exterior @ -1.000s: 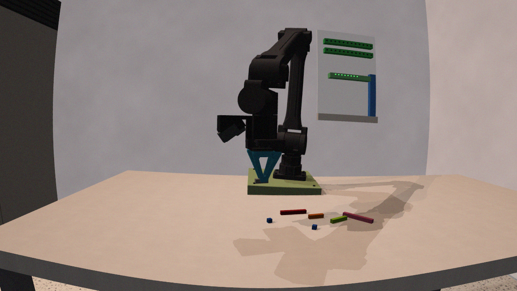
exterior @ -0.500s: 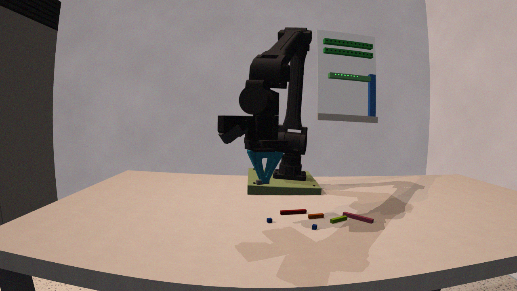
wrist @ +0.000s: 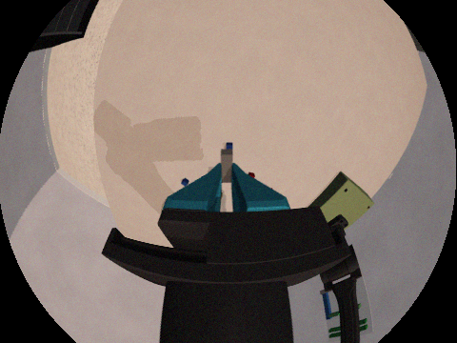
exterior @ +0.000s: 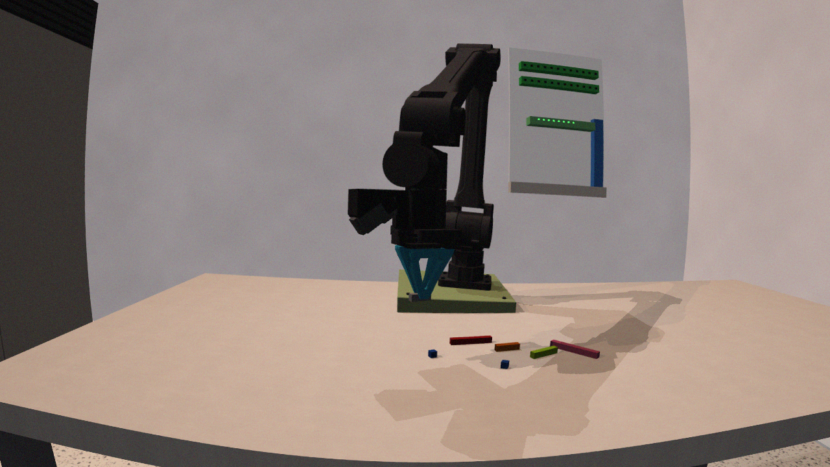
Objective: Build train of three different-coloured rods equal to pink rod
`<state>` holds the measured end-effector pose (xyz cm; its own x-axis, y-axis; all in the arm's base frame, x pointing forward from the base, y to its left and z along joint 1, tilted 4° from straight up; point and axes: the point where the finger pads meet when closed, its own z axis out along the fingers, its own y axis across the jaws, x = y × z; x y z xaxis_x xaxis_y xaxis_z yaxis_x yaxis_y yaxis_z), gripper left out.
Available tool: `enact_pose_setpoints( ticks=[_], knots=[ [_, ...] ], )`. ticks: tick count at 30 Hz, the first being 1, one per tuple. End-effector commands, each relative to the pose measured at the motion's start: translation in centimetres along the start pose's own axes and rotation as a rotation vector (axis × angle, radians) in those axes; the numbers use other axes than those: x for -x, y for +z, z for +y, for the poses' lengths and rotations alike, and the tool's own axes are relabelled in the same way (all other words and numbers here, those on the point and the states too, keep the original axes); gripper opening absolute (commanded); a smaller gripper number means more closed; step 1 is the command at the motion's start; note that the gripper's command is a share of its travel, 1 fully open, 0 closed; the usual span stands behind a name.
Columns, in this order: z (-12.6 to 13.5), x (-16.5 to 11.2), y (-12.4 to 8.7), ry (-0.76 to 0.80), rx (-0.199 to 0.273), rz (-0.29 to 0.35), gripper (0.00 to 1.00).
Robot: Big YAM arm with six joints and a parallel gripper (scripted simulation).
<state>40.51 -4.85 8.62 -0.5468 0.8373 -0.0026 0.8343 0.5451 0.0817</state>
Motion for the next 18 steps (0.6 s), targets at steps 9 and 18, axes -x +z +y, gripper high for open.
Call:
enact_pose_setpoints(
  ticks=[9, 18],
  knots=[
    [0.0, -0.3, 4.8, -0.001, -0.01, 0.003, 0.04],
    [-0.1, -0.3, 7.6, -0.001, -0.01, 0.003, 0.04]
  ],
)
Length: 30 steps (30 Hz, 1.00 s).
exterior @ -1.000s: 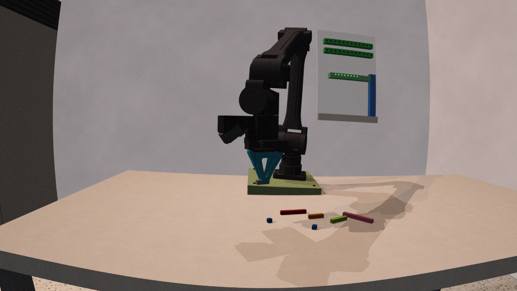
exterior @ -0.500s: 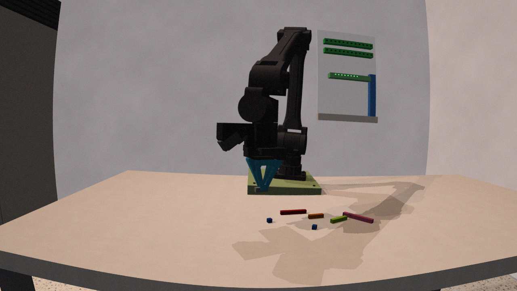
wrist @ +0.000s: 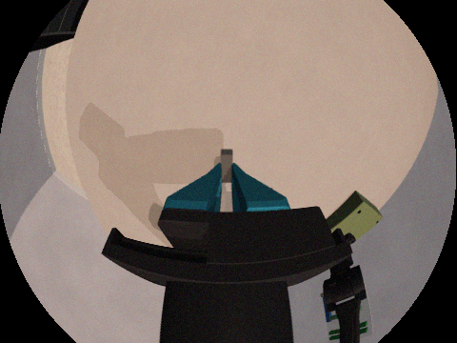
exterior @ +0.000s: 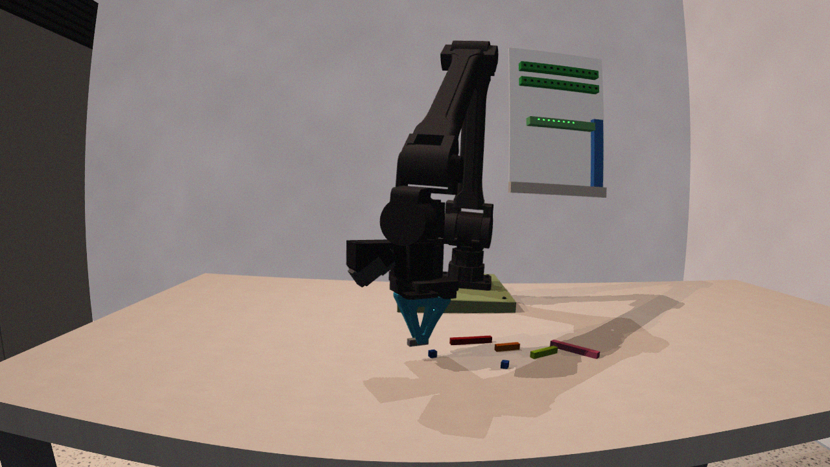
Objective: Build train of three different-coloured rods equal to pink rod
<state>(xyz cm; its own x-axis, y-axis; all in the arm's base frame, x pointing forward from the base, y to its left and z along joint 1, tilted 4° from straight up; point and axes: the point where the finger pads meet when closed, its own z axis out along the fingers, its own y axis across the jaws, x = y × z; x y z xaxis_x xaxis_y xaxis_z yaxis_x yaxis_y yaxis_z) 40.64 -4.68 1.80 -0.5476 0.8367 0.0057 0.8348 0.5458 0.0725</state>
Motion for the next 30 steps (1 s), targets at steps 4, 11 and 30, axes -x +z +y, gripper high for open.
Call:
enact_pose_setpoints(
  ticks=[4, 11, 30],
  knots=[
    [0.16, -0.14, 1.35, 0.001, -0.001, -0.005, 0.04],
    [0.29, -0.12, 0.51, 0.0, 0.01, -0.015, 0.04],
    [0.29, -0.12, 0.51, 0.0, 0.01, -0.015, 0.04]
  ],
)
